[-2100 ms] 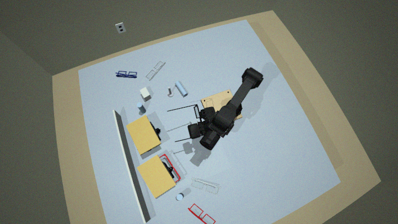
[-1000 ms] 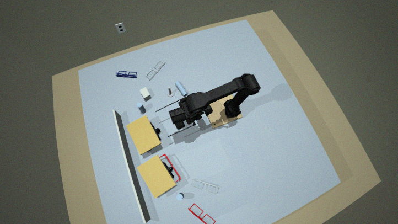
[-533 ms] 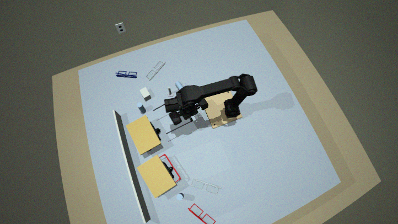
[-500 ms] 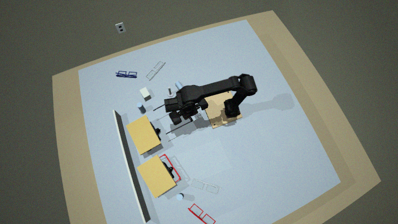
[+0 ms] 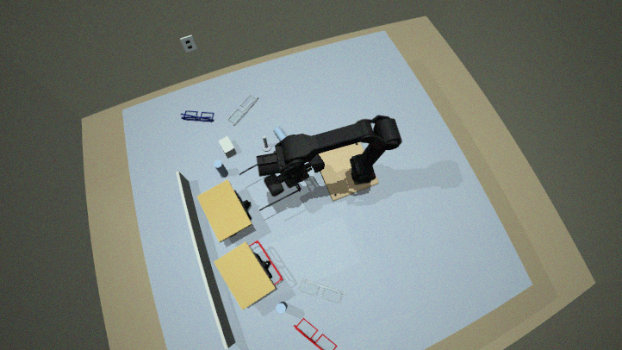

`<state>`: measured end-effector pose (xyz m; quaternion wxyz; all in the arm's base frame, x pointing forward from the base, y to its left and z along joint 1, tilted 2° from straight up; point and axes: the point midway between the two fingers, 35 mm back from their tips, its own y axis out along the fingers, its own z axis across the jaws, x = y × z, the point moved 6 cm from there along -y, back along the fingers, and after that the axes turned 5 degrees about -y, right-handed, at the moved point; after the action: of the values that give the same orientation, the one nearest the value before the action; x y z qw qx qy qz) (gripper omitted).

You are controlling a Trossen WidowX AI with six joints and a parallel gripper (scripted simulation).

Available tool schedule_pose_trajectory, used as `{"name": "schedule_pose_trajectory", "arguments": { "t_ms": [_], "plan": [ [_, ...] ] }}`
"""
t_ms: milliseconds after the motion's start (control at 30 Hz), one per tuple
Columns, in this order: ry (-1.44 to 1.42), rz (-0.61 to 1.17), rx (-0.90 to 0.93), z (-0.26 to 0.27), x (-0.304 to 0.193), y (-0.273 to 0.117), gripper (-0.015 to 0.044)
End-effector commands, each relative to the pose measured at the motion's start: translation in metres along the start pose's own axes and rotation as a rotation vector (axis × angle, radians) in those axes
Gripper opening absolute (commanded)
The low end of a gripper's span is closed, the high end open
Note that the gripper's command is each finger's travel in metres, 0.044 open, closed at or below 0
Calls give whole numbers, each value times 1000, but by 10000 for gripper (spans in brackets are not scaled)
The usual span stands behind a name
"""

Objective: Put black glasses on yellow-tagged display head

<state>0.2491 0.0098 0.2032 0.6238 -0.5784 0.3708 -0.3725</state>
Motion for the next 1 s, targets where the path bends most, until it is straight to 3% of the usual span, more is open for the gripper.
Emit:
{"name": "schedule_pose_trajectory", "arguments": {
  "t_ms": [0, 967],
  "plan": [
    [3, -9, -16, 0, 0, 6, 0],
    [3, -9, -16, 0, -1, 23, 0]
  ]
}}
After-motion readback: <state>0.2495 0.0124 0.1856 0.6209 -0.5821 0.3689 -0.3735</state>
